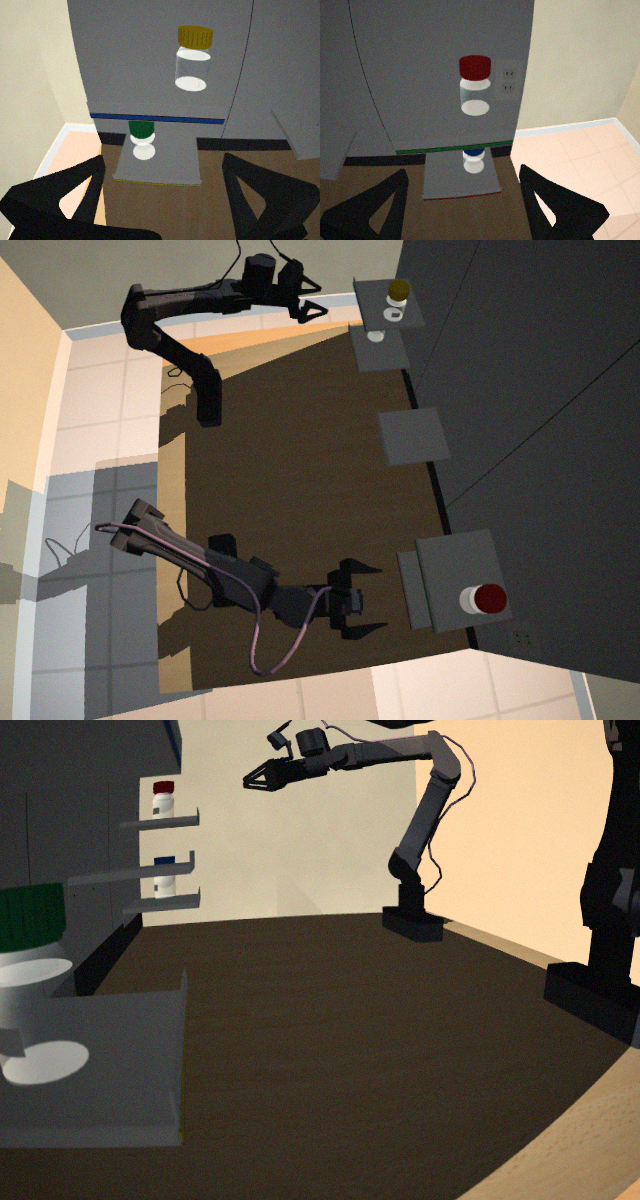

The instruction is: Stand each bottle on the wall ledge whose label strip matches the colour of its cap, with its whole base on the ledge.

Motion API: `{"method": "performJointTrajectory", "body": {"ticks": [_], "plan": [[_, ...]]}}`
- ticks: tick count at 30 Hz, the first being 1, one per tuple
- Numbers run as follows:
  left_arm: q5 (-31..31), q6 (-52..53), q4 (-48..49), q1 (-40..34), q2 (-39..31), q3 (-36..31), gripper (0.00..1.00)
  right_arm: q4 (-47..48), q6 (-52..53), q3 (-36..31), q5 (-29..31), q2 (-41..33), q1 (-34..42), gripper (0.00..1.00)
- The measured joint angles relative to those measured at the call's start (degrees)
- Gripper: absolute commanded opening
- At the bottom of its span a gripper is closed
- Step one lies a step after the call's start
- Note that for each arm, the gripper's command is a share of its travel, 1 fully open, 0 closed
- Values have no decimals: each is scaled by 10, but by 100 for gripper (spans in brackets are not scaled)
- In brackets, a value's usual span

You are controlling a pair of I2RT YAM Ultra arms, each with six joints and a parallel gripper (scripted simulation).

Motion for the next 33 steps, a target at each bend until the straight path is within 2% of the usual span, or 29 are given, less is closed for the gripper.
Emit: {"method": "performJointTrajectory", "body": {"ticks": [6,16,21,33], "plan": [[24,8,87,38,25,-87,100,97,0,-144,3,-2,0,100],[47,10,186,65,62,-140,100,242,0,-254,6,13,3,100],[50,10,194,66,67,-146,100,275,1,-283,6,34,4,100],[52,10,206,66,67,-146,100,299,2,-283,6,36,4,100]]}}
